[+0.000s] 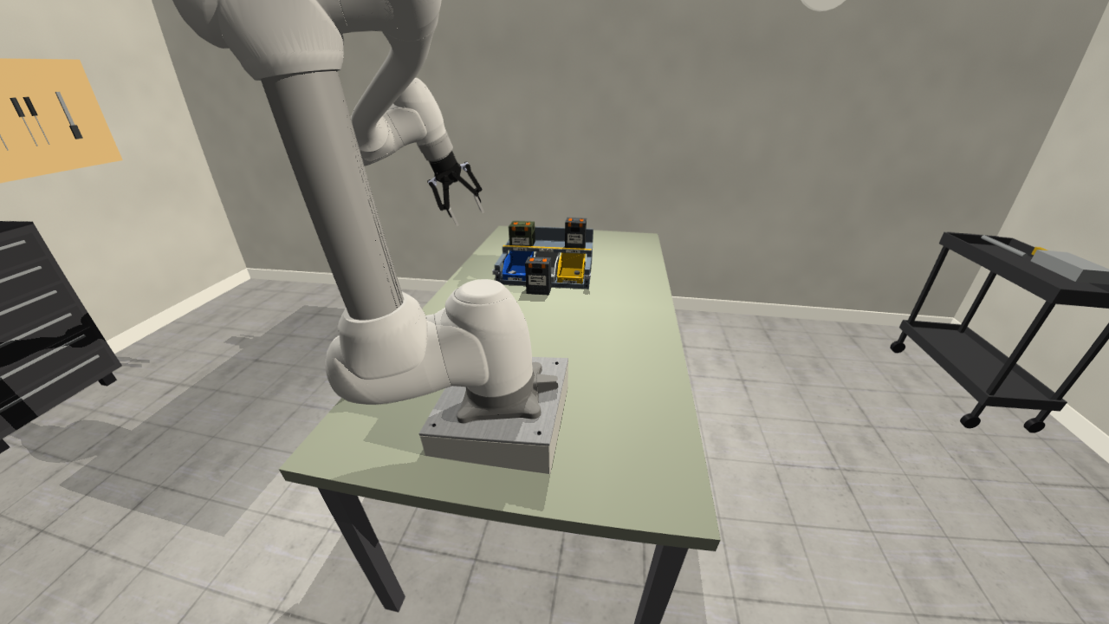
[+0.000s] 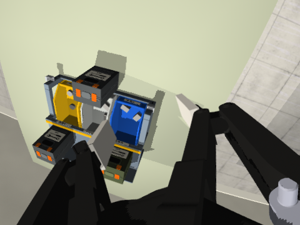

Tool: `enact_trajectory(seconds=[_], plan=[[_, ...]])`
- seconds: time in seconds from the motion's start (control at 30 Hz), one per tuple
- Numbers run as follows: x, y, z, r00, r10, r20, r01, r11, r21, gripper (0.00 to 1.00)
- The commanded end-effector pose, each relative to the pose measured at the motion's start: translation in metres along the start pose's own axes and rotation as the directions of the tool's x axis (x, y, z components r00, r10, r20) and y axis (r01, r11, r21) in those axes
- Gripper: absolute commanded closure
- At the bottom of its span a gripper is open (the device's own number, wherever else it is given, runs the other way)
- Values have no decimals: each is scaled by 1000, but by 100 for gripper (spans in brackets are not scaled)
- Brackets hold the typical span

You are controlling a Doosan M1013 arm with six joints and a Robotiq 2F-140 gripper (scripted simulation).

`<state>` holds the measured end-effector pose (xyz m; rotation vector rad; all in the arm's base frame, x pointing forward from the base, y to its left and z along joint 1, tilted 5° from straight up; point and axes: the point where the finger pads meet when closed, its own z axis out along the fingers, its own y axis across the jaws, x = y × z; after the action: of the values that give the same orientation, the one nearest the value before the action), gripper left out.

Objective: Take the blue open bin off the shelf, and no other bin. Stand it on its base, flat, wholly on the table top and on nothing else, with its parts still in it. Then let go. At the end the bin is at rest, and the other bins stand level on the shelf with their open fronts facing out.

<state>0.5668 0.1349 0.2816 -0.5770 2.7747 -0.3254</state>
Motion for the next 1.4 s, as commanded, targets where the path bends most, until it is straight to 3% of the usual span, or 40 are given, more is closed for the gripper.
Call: enact_trajectory(seconds=[0.0,0.2,0.37,0.77,0.93,1.37], plan=[[1,-5,2,1000,23,0,-23,1000,-5,43],[1,-5,2,1000,23,0,-23,1000,-5,43],[4,-47,28,964,266,5,-265,961,-81,43],[4,-47,28,964,266,5,-265,961,-81,43],[6,-89,53,870,494,-10,-489,858,-155,43],[7,-97,58,859,512,-12,-507,847,-162,43]])
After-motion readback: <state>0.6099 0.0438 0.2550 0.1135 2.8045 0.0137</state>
